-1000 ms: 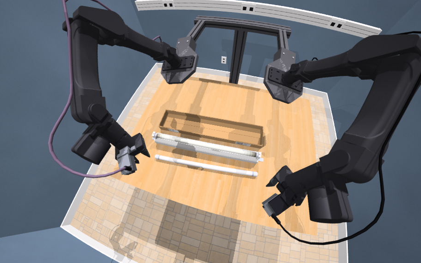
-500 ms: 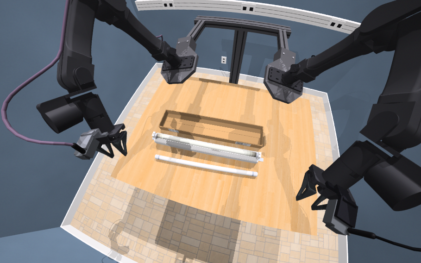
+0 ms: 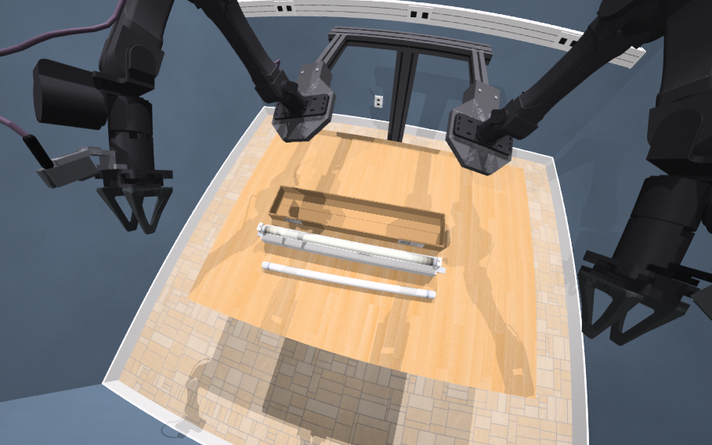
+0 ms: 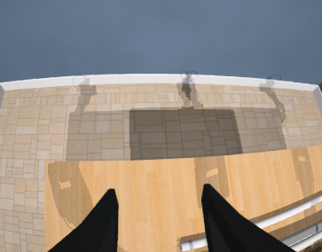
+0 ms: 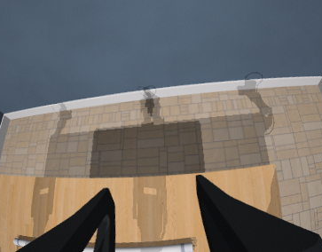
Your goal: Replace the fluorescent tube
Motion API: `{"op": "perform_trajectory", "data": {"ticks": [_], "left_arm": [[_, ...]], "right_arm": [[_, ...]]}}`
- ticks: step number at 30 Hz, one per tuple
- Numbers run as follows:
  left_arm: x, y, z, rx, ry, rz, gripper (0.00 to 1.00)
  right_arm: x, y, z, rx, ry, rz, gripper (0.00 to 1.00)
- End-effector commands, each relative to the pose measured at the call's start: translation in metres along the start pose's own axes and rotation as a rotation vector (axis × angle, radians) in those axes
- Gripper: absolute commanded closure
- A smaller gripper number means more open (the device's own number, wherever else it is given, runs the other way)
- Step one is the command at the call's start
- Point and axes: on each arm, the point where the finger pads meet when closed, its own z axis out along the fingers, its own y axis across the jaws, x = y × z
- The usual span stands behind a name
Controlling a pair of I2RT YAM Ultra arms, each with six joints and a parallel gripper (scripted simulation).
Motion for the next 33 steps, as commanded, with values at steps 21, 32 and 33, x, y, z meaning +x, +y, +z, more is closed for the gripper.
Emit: {"op": "perform_trajectory", "data": {"ticks": [21,32,33], "left_arm": [[-0.057,0.021,-0.074,-0.042,-0.305,-0.157,0.51],[0.018,-0.011,0.006,-0.057,-0.074,0.118,0.51],[0.018,-0.013,0.011,-0.06,-0.072,0.15,0.51]], "right_arm": [[-0.067,-0.019,-0.079,0.038,-0.367,0.179,0.51],[0.01,0.006,0.004,0.072,-0.121,-0.118,0.51],[0.013,0.008,0.009,0.076,-0.113,-0.153,0.51]]}}
